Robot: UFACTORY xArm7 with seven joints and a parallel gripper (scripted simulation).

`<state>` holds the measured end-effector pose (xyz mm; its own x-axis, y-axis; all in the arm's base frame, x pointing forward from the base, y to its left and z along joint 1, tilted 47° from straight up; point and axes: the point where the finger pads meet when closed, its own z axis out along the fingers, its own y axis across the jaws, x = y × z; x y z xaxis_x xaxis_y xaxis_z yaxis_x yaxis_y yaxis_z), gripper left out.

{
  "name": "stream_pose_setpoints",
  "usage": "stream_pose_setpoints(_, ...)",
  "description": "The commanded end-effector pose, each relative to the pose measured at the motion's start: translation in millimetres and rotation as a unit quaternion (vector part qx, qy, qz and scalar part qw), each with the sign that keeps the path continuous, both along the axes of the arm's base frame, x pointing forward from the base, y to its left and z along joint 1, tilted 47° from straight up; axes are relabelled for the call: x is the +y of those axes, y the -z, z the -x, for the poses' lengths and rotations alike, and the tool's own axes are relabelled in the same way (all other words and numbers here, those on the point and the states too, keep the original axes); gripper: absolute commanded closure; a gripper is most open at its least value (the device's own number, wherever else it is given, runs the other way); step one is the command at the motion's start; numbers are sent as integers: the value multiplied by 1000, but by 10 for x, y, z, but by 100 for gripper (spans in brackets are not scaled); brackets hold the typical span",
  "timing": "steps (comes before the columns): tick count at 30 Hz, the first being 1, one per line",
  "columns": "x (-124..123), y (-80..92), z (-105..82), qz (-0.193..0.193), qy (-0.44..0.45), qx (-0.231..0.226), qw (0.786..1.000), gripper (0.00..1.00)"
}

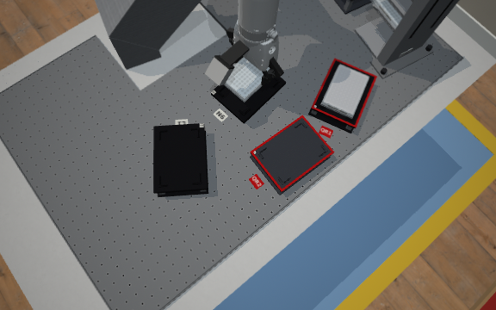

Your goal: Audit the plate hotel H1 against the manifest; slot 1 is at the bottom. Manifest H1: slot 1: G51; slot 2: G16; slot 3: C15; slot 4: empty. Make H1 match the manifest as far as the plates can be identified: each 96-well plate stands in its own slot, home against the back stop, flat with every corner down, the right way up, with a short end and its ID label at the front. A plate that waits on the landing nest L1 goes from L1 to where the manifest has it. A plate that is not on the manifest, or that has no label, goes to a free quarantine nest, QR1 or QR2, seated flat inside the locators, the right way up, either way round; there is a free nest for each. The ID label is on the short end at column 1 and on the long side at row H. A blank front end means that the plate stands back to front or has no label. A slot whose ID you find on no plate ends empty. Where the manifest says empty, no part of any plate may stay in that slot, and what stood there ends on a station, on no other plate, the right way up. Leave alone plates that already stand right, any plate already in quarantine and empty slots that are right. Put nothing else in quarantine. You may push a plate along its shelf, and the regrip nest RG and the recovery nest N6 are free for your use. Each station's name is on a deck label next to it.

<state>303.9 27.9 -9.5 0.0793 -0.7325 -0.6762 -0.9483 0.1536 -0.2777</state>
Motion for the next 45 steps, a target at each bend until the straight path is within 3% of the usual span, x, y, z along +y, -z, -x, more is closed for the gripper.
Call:
stream_pose_setpoints(1, -21, -12, 0, 1, 1, 0, 1000, 100)
stream_pose_setpoints(9, -21, -12, 0, 1, 1, 0, 1000, 100)
stream_pose_setpoints(16, -132, -126, 51, 1, 1, 0, 1000, 100)
stream_pose_setpoints(45, -732, -742, 327, 1, 1, 0, 1000, 100)
